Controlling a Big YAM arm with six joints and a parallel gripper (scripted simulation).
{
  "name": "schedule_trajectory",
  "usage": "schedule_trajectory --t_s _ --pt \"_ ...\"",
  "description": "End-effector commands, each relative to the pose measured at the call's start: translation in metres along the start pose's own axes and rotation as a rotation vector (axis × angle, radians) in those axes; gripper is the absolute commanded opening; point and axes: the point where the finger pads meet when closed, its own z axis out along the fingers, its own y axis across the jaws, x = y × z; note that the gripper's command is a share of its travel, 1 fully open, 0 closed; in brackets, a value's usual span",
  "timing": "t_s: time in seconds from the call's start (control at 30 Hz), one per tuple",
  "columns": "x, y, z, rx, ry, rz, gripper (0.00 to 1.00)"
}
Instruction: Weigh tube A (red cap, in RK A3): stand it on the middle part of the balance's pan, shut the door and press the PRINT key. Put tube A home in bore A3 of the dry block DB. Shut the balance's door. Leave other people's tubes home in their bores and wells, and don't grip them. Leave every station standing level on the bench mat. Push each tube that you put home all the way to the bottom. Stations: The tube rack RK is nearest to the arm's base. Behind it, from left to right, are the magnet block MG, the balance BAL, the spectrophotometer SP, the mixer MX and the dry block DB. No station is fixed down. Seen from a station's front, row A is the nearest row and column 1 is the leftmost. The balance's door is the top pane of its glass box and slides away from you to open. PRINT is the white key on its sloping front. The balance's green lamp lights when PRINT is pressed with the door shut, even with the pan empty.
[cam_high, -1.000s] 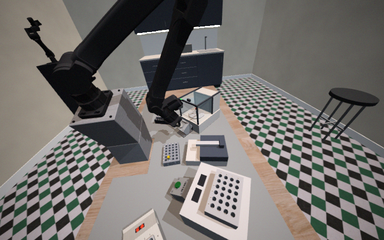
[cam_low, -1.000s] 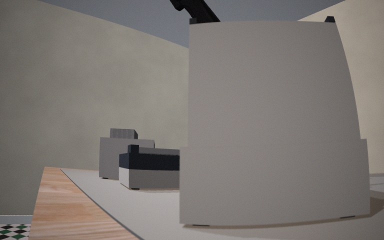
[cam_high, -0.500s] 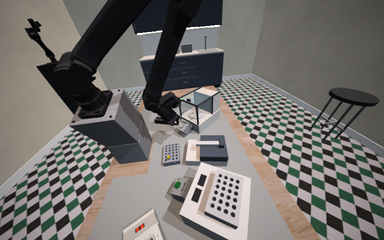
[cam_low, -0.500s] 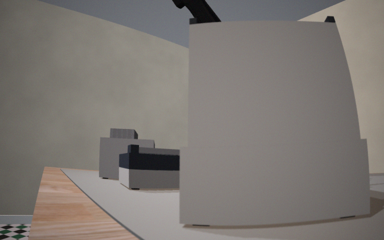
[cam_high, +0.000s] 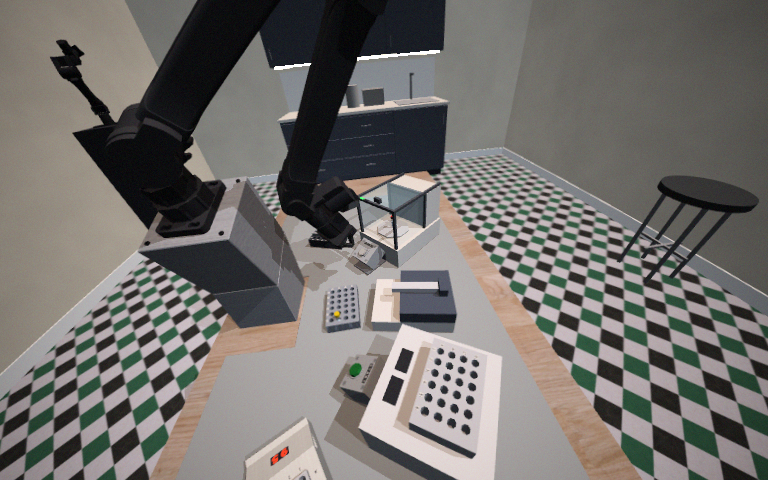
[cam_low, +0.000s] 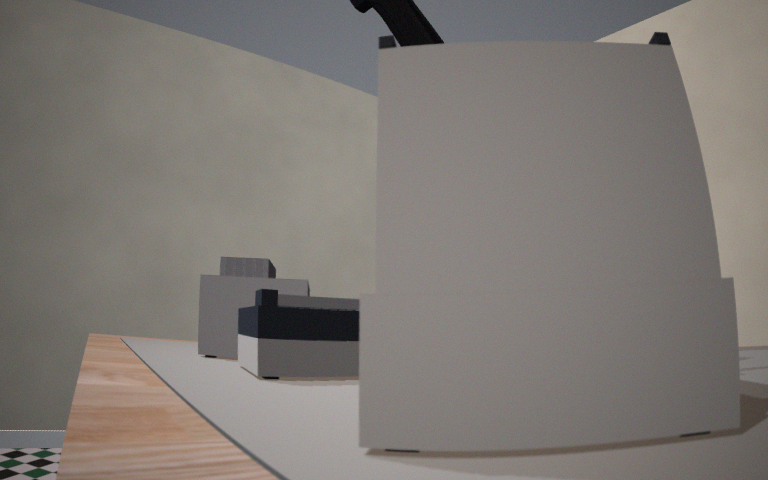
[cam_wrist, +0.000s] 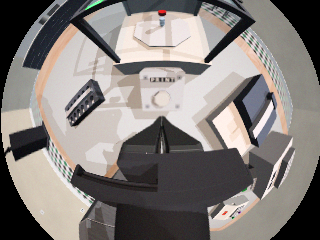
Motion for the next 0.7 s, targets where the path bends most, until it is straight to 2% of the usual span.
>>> schedule_trajectory --t_s 0.0,0.67 --pt "-0.005 0.002 -0.016 -0.001 -0.009 -0.007 0.00" --pt "-0.002 0.003 -0.045 -0.004 -0.003 -0.007 0.00"
